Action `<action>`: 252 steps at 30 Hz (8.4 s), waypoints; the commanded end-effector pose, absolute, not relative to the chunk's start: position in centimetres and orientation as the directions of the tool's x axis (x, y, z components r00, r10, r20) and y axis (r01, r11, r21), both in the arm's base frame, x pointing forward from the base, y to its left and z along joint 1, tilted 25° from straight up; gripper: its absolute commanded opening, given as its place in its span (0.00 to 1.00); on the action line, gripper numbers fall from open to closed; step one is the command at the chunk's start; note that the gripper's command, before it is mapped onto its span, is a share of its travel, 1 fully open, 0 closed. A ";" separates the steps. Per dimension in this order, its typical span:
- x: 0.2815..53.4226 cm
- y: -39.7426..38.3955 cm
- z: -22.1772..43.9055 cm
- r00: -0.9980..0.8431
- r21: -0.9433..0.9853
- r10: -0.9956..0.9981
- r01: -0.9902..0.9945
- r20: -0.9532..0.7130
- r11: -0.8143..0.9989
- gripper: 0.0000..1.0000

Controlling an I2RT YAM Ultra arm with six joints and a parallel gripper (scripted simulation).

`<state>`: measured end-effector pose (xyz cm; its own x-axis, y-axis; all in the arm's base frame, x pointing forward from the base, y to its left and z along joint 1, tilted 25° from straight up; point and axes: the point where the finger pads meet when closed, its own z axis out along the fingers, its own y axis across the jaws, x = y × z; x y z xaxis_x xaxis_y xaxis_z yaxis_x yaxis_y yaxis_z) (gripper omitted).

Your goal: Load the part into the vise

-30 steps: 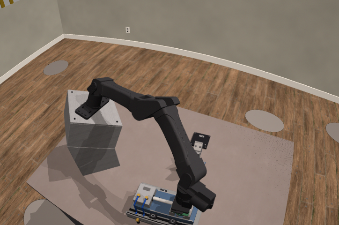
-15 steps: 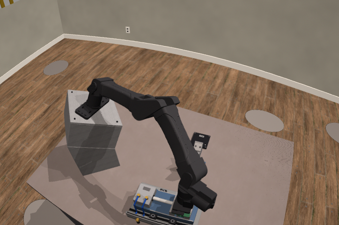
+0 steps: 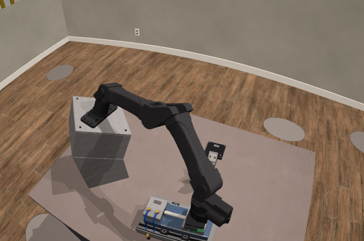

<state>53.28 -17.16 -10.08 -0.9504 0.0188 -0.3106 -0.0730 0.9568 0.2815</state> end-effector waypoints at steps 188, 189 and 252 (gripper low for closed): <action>52.7 -22.5 -8.9 -0.942 0.270 0.036 -0.059 -0.335 0.961 0.00; 52.7 -22.5 -8.9 -0.941 0.269 0.035 -0.060 -0.335 0.961 0.00; 52.9 -22.3 -9.0 -0.944 0.275 0.035 -0.059 -0.327 0.960 0.00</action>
<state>52.71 -21.57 -9.63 -0.9468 0.0238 -0.3208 -0.0706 0.9576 0.2793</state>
